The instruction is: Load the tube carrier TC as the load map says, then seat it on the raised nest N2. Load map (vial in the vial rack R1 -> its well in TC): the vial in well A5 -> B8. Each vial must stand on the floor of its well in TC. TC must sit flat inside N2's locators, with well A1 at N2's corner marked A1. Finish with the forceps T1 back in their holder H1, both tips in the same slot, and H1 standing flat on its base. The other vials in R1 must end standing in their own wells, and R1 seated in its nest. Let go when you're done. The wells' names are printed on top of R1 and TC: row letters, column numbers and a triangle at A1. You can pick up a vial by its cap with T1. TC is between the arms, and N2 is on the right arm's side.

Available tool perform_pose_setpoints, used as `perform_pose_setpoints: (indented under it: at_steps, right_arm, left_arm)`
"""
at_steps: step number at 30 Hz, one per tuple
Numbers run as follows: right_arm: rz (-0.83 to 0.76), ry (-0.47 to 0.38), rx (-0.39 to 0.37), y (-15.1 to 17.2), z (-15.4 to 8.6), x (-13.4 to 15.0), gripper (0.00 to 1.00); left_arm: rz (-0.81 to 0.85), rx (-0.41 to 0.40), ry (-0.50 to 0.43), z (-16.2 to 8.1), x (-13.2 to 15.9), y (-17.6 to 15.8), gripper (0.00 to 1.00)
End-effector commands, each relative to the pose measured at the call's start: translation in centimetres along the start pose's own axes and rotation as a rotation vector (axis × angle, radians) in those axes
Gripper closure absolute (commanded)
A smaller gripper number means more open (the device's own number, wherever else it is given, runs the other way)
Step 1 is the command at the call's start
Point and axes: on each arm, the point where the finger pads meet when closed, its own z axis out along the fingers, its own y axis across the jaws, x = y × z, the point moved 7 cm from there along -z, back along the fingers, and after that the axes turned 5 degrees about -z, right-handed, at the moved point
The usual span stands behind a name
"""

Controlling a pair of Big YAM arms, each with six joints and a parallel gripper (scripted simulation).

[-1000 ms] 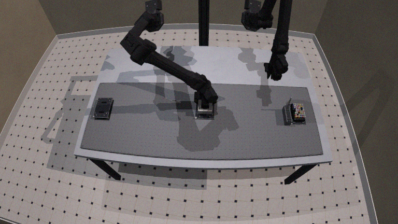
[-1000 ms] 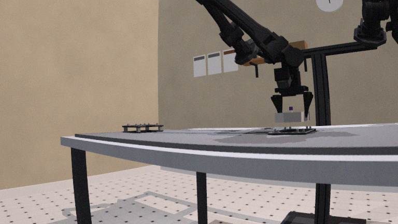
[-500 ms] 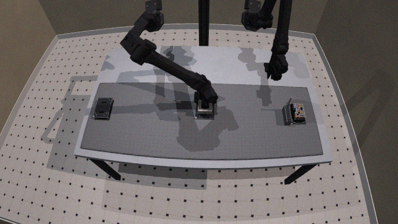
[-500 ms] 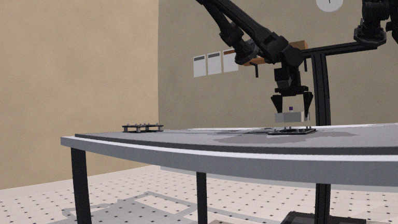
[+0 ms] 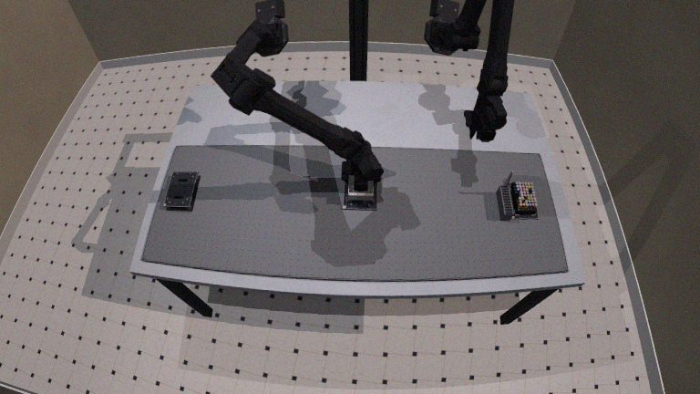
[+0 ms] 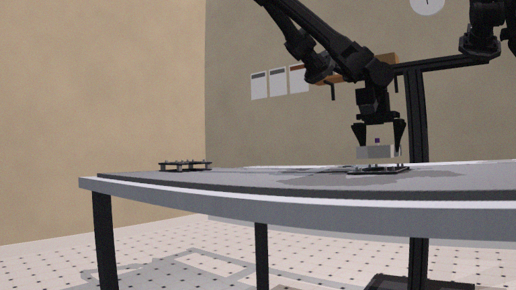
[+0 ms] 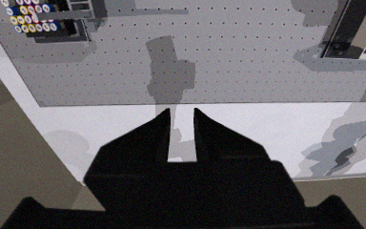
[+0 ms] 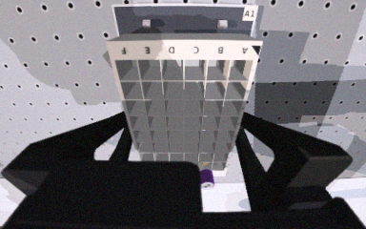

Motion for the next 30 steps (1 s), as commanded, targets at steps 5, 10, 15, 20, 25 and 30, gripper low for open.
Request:
perform_pose_setpoints:
  at_steps: [5, 10, 15, 20, 25, 30]
  right_arm:
    - [0.006, -0.02, -0.022, 0.8, -2.5, -0.7, 1.0]
    - [0.007, -0.021, -0.021, 0.8, -3.4, -0.9, 1.0]
    - [0.005, -0.019, -0.021, 0.8, -4.2, -0.8, 1.0]
    - [0.005, -0.019, -0.021, 0.7, -4.9, -0.8, 1.0]
    - [0.022, -0.026, -0.02, 0.4, -4.6, -1.3, 1.0]
    - [0.009, -0.015, -0.01, 0.3, -3.6, -0.8, 1.0]
  left_arm:
    - [-0.015, -0.005, -0.013, -0.2, -0.6, 0.2, 0.77]
    - [-0.015, -0.005, -0.013, -0.2, -0.6, 0.2, 0.77]
    - [-0.015, -0.005, -0.013, -0.2, -0.6, 0.2, 0.77]
    - [-0.015, -0.005, -0.013, -0.2, -0.6, 0.2, 0.77]
    - [-0.015, -0.005, -0.013, -0.2, -0.6, 0.2, 0.77]
    - [-0.015, -0.005, -0.013, -0.2, -0.6, 0.2, 0.77]
